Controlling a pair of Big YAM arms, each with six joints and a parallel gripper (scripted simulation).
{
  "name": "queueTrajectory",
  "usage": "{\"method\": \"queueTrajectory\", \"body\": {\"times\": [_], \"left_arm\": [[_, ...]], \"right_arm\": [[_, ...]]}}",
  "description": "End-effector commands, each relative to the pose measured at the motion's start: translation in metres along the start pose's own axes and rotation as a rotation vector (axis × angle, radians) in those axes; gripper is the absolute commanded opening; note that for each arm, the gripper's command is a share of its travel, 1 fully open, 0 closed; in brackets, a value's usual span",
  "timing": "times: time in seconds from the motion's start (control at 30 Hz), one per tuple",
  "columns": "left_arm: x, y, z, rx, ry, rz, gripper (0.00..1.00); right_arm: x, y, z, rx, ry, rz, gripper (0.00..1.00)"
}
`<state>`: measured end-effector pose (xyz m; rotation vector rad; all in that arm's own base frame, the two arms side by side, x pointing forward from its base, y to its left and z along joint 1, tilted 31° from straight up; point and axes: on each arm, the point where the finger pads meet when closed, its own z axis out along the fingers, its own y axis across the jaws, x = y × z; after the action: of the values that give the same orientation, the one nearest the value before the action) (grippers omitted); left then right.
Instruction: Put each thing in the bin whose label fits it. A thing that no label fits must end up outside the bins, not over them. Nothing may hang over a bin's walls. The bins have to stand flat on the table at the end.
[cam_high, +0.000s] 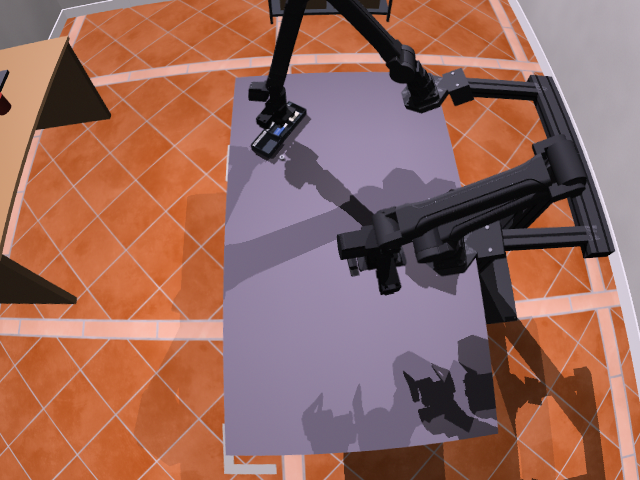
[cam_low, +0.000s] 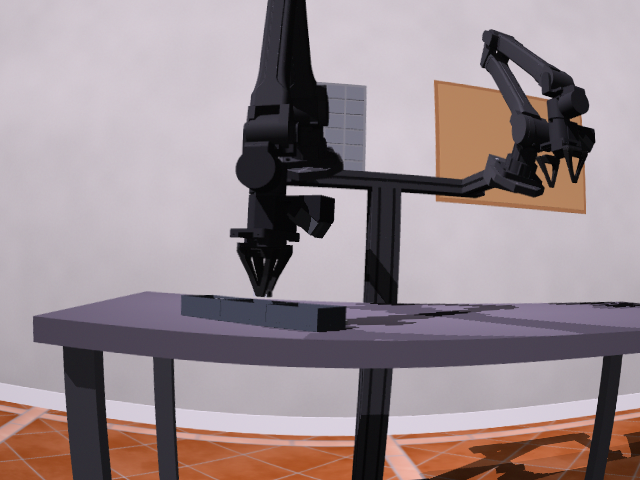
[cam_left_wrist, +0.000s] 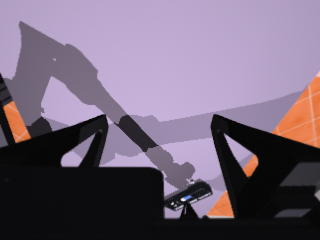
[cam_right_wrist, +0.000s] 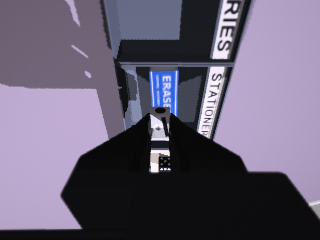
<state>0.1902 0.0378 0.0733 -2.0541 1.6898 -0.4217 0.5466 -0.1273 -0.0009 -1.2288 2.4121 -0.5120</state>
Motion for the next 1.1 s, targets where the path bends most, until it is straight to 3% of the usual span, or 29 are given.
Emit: {"method": "queueTrajectory", "body": {"times": [0.0, 0.3, 0.8, 0.83, 1.07], "left_arm": [[-0.001, 0.004, 0.0, -0.011, -0.002, -0.018, 1.0], [-0.001, 0.004, 0.0, -0.011, -0.002, -0.018, 1.0], [-0.001, 0.004, 0.0, -0.011, -0.002, -0.018, 1.0], [-0.001, 0.004, 0.0, -0.011, -0.002, -0.018, 1.0], [-0.001, 0.004, 0.0, -0.011, -0.002, -0.018, 1.0]], "right_arm": [[-0.005, -0.009, 0.011, 0.016, -0.009, -0.013, 0.1], [-0.002, -0.01, 0.021, 0.007, -0.004, -0.008, 0.1], [0.0, -0.01, 0.01, 0.022, -0.01, -0.008, 0.1], [-0.003, -0.009, 0.013, 0.013, -0.007, -0.003, 0.29], [0.001, -0.01, 0.01, 0.023, -0.01, -0.007, 0.29]]}}
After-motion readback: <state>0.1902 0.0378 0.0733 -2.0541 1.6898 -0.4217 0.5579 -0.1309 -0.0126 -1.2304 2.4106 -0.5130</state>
